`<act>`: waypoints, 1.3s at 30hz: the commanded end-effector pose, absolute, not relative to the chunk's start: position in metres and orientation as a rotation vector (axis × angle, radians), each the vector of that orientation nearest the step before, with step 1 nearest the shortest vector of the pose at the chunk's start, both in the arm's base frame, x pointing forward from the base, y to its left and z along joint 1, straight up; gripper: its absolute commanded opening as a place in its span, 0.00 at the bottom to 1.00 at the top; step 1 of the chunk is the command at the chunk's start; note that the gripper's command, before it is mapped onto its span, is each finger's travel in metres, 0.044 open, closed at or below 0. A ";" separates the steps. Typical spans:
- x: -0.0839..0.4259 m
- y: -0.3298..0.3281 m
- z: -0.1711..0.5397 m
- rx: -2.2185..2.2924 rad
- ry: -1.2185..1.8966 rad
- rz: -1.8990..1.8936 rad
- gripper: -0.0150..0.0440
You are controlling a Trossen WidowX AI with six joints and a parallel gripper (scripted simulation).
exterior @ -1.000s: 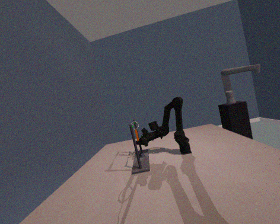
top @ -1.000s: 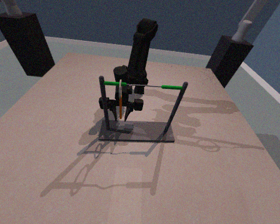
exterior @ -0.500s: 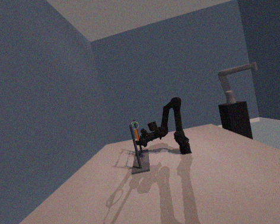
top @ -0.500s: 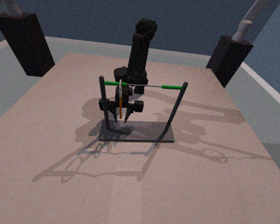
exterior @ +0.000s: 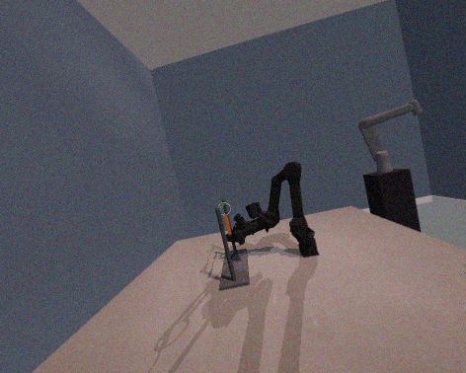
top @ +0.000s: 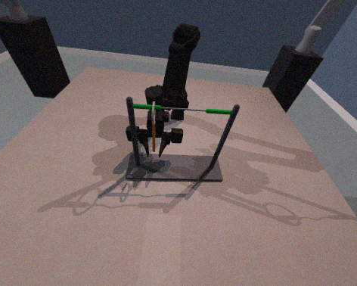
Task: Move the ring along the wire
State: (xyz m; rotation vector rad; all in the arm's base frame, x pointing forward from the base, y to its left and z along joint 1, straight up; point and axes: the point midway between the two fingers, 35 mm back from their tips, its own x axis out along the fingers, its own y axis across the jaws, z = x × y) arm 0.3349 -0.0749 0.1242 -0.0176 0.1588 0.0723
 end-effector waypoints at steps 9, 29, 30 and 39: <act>0.335 -0.075 0.124 -0.018 0.159 0.072 0.35; 0.335 -0.076 0.131 -0.020 0.158 0.072 0.00; 0.335 -0.076 0.133 -0.020 0.158 0.072 0.00; 0.335 -0.077 0.145 -0.024 0.158 0.073 0.00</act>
